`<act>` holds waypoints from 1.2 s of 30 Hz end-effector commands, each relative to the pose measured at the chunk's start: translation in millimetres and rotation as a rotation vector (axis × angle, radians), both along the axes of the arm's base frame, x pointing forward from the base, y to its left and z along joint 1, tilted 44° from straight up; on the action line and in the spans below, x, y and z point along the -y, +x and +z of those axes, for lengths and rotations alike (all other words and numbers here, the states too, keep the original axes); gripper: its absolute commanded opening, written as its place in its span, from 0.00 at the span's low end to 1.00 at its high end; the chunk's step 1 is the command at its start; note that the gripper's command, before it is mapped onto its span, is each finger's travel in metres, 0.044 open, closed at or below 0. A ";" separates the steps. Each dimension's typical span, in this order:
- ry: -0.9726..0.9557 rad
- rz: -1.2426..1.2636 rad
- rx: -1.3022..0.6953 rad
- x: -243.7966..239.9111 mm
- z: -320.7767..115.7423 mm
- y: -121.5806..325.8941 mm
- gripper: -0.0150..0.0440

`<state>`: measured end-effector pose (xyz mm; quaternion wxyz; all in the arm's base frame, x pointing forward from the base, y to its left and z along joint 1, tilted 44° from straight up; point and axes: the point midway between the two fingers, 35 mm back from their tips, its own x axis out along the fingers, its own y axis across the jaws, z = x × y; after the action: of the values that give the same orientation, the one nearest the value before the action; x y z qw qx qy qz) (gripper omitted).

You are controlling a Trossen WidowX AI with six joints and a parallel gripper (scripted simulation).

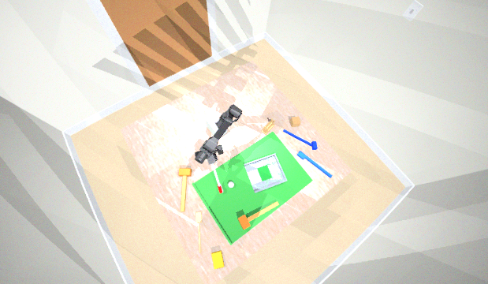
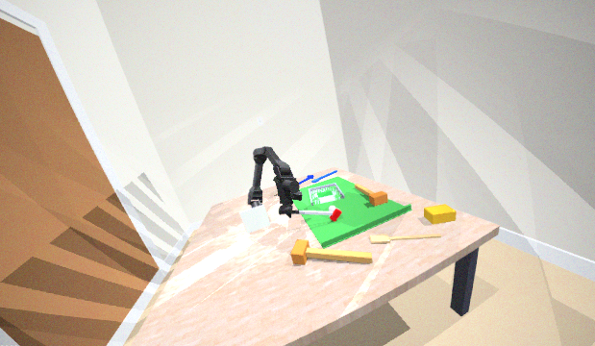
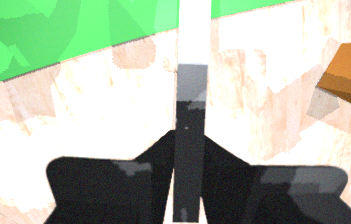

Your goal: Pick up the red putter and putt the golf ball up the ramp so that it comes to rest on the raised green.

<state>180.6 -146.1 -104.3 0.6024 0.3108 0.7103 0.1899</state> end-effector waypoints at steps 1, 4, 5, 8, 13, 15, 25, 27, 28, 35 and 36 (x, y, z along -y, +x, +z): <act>-0.002 0.005 0.011 -27.9 29.2 15.3 0.25; 0.001 0.006 0.013 -56.4 53.3 22.3 0.25; 0.003 0.007 0.014 -66.2 60.9 23.5 0.25; 0.010 0.009 0.015 -88.8 77.2 24.0 0.25; 0.010 0.009 0.015 -89.8 78.8 24.1 0.25; 0.010 0.009 0.015 -86.8 81.6 24.8 0.25; 0.008 0.009 0.014 -54.1 116.0 28.4 0.25; 0.009 0.009 0.014 -49.8 121.3 28.2 0.25; 0.009 0.009 0.014 -49.2 121.9 28.2 0.25; 0.013 0.004 0.005 -54.5 115.1 27.4 0.25; 0.013 0.004 0.005 -54.5 115.1 27.4 0.25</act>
<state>208.0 -91.7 11.5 0.6020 0.3118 0.7082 0.1971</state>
